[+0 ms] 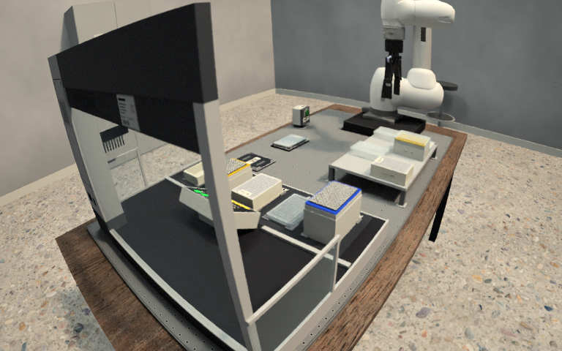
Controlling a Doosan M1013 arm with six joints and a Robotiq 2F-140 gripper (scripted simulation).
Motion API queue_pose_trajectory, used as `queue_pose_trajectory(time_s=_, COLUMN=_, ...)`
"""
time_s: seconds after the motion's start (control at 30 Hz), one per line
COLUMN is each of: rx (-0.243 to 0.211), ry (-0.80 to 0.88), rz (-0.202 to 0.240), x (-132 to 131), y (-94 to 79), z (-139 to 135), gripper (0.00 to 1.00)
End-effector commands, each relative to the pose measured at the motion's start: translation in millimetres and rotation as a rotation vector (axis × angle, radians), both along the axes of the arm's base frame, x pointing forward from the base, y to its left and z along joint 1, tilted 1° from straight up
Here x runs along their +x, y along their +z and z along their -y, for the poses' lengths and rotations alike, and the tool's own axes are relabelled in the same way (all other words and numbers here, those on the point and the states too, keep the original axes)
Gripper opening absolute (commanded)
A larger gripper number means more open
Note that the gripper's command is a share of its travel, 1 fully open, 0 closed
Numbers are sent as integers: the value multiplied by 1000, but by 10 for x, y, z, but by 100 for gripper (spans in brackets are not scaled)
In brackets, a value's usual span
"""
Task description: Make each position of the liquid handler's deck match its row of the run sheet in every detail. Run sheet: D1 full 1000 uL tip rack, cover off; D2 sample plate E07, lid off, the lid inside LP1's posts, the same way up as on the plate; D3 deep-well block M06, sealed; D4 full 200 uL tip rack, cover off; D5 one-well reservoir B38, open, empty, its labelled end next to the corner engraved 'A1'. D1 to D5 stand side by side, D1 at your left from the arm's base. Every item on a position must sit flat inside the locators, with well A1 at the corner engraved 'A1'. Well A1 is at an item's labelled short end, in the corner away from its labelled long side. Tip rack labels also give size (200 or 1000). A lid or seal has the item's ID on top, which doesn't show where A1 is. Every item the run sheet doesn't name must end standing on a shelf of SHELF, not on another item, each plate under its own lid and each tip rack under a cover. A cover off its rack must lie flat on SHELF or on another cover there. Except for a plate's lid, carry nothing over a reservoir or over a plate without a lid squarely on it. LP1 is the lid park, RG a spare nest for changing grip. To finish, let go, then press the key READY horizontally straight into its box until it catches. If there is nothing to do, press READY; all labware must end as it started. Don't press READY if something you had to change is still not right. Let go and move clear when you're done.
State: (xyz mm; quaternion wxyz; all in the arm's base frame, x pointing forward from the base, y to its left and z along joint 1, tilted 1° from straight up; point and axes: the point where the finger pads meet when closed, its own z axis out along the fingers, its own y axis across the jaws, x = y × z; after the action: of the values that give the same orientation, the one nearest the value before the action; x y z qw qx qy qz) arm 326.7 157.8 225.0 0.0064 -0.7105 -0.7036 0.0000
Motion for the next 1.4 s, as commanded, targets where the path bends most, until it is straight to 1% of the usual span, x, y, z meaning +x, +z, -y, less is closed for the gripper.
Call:
queue_pose_trajectory(time_s=0.0, rx=1, ry=0, rz=1, x=3, y=41, z=-2, gripper=67)
queue_pose_trajectory(time_s=0.1, rx=1, ry=0, rz=1, x=3, y=58, z=-2, gripper=67)
queue_pose_trajectory(time_s=0.6, rx=1, ry=0, rz=1, x=6, y=308, z=1, gripper=67)
queue_pose_trajectory(time_s=0.67, rx=1, ry=0, rz=1, x=6, y=308, z=1, gripper=67)
queue_pose_trajectory(time_s=0.8, rx=1, ry=0, rz=1, x=6, y=365, z=1, gripper=67)
queue_pose_trajectory(time_s=0.83, rx=1, ry=-20, rz=0, x=57, y=365, z=1, gripper=10)
queue_pose_trajectory(time_s=1.17, rx=-1, ry=-220, rz=-1, x=557, y=362, z=1, gripper=10)
queue_pose_trajectory(time_s=1.23, rx=-1, ry=-220, rz=-1, x=557, y=362, z=1, gripper=10)
queue_pose_trajectory(time_s=1.37, rx=-2, ry=-300, rz=-2, x=757, y=361, z=1, gripper=10)
